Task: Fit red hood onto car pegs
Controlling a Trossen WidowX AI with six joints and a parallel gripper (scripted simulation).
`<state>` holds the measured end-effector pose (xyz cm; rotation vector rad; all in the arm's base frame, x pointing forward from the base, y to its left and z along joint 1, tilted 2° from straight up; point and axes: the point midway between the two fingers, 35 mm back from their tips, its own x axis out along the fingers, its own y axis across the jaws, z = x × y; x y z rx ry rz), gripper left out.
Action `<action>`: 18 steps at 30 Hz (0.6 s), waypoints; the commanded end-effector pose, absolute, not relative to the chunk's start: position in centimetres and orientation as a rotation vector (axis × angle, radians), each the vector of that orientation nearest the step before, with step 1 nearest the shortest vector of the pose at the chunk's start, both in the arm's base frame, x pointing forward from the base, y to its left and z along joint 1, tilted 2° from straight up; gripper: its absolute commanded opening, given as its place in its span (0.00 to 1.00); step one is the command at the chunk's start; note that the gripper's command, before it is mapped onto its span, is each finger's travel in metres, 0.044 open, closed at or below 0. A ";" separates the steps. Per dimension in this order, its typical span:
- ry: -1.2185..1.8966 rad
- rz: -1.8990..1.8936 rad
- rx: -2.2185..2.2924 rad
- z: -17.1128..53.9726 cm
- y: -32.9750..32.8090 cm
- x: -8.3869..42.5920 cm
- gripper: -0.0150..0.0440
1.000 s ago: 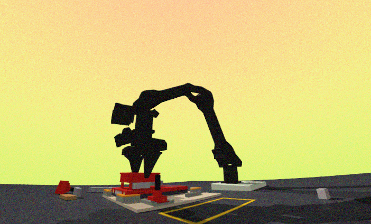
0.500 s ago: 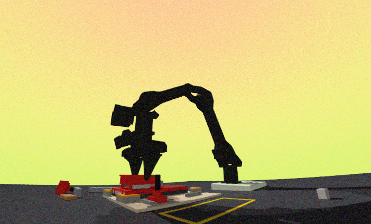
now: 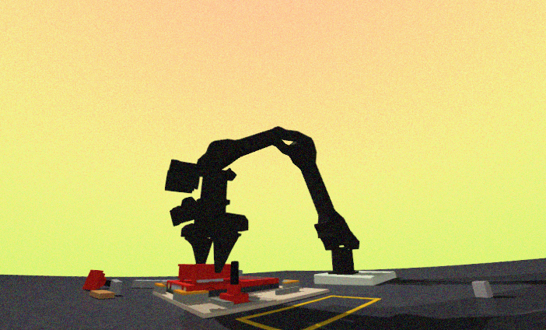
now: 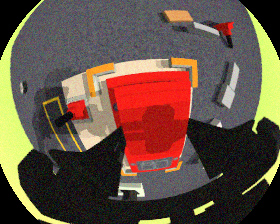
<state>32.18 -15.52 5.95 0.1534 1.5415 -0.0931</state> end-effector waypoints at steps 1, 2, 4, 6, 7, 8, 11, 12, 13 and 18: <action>1.543 -0.096 0.150 5.8 -15.6 32.2 0.25; 1.543 -0.096 0.150 5.7 -15.6 32.2 0.25; 1.543 -0.096 0.150 5.7 -15.6 32.2 0.25; 1.542 -0.096 0.150 5.6 -15.5 32.2 0.25; 1.542 -0.095 0.151 5.7 -15.5 32.2 0.25; 1.542 -0.094 0.151 5.7 -15.5 32.2 0.25; 1.542 -0.093 0.153 5.8 -15.5 32.2 0.25; 1.542 -0.093 0.153 5.7 -15.5 32.2 0.30; 1.542 -0.093 0.153 5.7 -15.5 32.2 0.34; 1.542 -0.093 0.153 5.7 -15.5 32.2 0.57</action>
